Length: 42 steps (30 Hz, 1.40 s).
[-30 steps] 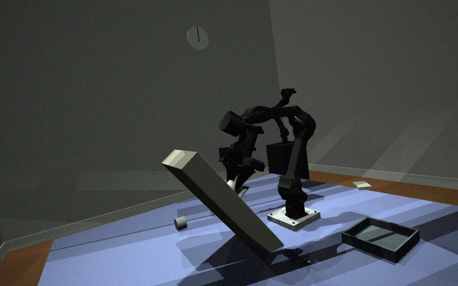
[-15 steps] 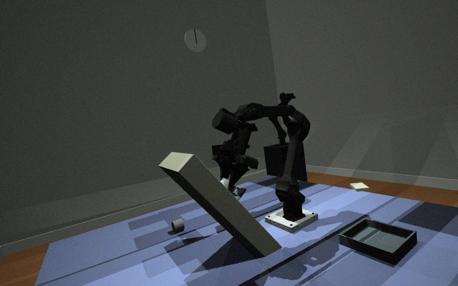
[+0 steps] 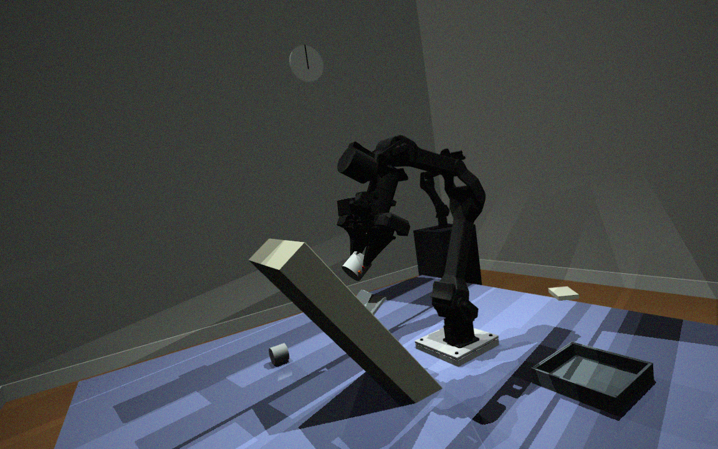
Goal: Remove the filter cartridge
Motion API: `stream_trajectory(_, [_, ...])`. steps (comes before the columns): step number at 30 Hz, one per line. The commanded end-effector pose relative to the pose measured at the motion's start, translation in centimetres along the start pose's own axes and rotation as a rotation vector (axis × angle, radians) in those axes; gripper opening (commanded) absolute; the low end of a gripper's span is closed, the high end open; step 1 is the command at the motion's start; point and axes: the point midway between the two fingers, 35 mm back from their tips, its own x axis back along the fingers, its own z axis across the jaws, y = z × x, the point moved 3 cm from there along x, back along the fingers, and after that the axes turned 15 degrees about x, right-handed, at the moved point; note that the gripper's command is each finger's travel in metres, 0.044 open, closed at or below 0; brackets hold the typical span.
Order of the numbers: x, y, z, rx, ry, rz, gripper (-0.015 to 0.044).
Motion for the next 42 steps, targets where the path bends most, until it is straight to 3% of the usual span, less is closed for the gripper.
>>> stream_trajectory(1, [1.8,0.0,-0.1,-0.003,-0.005,-0.003,0.0])
stream_trajectory(5, [3.4,-0.1,0.0,-0.003,-0.004,-0.003,0.0])
stream_trajectory(36, [2.1,2.2,8.2,-0.008,0.003,-0.001,0.0])
stream_trajectory(42, [2.1,1.9,9.4,0.107,0.073,-0.004,0.0])
